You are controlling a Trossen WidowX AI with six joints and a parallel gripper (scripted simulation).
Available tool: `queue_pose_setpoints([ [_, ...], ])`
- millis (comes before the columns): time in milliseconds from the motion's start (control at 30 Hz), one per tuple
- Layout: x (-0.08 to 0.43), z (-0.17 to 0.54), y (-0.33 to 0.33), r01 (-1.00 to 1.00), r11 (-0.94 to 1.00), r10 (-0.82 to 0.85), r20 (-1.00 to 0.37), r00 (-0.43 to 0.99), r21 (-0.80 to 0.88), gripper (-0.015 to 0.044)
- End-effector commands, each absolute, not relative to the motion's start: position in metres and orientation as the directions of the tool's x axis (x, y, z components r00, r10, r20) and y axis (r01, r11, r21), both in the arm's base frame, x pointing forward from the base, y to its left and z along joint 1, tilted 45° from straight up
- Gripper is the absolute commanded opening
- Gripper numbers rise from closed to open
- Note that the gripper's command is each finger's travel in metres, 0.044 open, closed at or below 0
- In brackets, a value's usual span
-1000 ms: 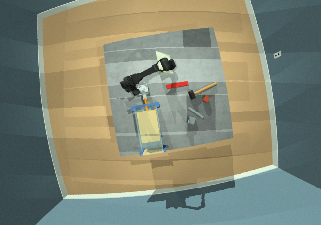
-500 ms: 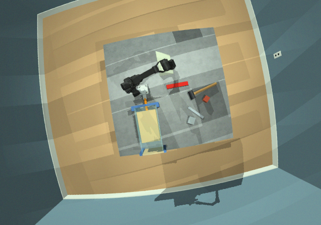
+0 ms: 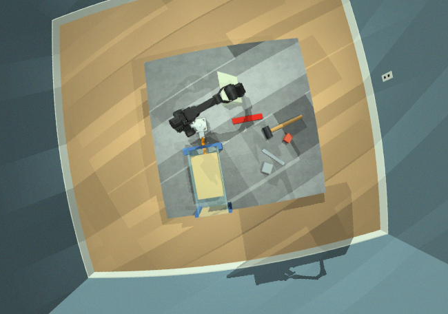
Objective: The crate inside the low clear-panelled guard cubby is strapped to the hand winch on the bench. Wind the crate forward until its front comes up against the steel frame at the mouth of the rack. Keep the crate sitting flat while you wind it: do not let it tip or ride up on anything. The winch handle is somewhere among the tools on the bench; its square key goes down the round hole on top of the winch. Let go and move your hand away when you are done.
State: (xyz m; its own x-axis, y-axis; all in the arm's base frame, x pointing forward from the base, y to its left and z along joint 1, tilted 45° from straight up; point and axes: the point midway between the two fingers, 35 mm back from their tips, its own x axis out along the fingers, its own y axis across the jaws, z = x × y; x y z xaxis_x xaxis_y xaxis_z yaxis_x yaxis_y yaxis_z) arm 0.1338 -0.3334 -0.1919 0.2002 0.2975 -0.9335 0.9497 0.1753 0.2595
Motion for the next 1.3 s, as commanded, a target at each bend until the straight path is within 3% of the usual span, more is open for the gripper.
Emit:
queue_pose_setpoints([
  [0, 0.162, -0.191, -0.331, 0.931, 0.193, 0.305, -0.921, 0.243, 0.31, 0.0],
  [1267, 0.202, -0.177, -0.322, 0.93, 0.192, 0.307, -0.919, 0.246, 0.314, 0.0],
])
